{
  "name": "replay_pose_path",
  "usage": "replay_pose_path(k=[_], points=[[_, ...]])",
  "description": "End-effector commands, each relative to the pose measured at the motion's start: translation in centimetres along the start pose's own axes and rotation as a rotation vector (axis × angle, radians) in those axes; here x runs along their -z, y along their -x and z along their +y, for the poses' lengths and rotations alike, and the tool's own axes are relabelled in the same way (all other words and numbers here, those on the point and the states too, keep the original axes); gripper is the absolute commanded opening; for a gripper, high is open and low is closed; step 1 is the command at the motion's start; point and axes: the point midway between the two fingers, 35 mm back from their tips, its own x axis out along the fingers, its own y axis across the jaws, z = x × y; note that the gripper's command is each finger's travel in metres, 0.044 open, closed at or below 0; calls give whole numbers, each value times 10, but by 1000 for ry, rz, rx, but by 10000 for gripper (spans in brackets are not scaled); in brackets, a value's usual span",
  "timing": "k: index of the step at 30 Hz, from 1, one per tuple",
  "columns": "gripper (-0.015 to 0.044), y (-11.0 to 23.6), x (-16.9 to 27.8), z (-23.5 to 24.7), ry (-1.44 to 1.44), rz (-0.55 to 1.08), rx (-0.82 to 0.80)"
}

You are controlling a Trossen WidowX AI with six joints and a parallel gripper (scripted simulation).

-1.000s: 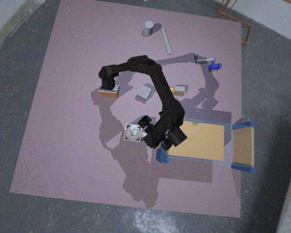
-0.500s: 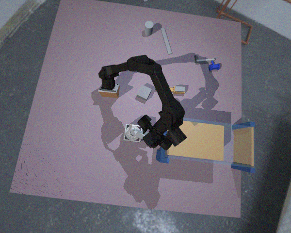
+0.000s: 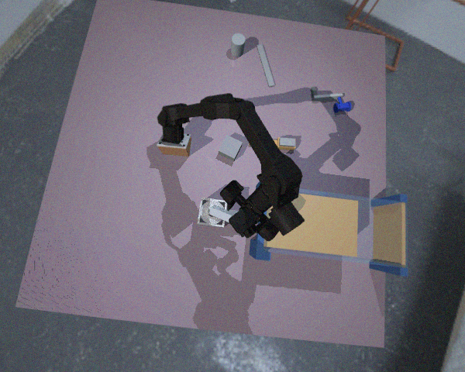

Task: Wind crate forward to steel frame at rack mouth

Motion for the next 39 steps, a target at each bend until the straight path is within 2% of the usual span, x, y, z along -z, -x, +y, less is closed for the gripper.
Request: replay_pose_path(k=[1, 4, 12, 17, 24, 39], points=[[440, 13, -10, -3, -3, -5, -1], [440, 15, -11, -5, -3, -5, -1], [440, 53, -26, -43, -3, -13, -16], [440, 48, -34, -45, -13, 13, -18], [440, 17, -102, -114, -18, 251, -7], [440, 16, -104, -117, -18, 261, -8]])
